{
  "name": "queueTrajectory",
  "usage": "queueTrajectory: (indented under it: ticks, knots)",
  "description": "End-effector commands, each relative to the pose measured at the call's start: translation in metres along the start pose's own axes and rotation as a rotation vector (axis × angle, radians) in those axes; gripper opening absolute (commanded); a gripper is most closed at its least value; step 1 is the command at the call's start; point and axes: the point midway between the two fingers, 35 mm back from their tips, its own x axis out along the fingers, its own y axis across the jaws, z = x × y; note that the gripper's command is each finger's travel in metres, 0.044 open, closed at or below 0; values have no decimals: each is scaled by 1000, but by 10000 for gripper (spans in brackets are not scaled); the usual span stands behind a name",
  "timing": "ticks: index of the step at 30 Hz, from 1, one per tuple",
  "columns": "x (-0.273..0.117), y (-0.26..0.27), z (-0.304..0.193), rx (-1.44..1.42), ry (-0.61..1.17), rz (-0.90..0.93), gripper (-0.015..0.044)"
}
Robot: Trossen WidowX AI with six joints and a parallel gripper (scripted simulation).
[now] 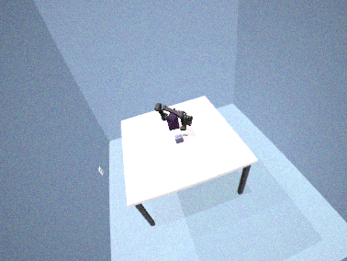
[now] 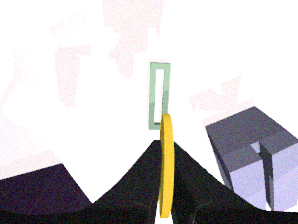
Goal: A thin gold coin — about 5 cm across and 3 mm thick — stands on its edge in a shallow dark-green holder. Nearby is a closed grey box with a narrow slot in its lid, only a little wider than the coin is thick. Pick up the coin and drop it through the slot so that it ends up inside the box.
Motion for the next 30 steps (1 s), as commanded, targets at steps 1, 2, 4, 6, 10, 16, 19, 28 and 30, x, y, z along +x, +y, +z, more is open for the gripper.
queueTrajectory:
  ticks: [1,2,4,6,10,16,19,28,30]
  knots:
    - [-13,0,-1,11,-6,2,0]
    - [-14,0,-1,11,-6,2,0]
    - [-14,0,-1,5,-5,2,0]
    - [-15,-1,-1,-36,-5,1,0]
    - [-15,-3,-3,-166,-5,1,0]
    - [-15,-5,-6,-361,-5,0,0]
    - [-15,-7,-7,-435,-5,0,0]
    - [-16,-8,-7,-442,-5,0,0]
    - [-16,-12,-9,-442,-6,0,0]
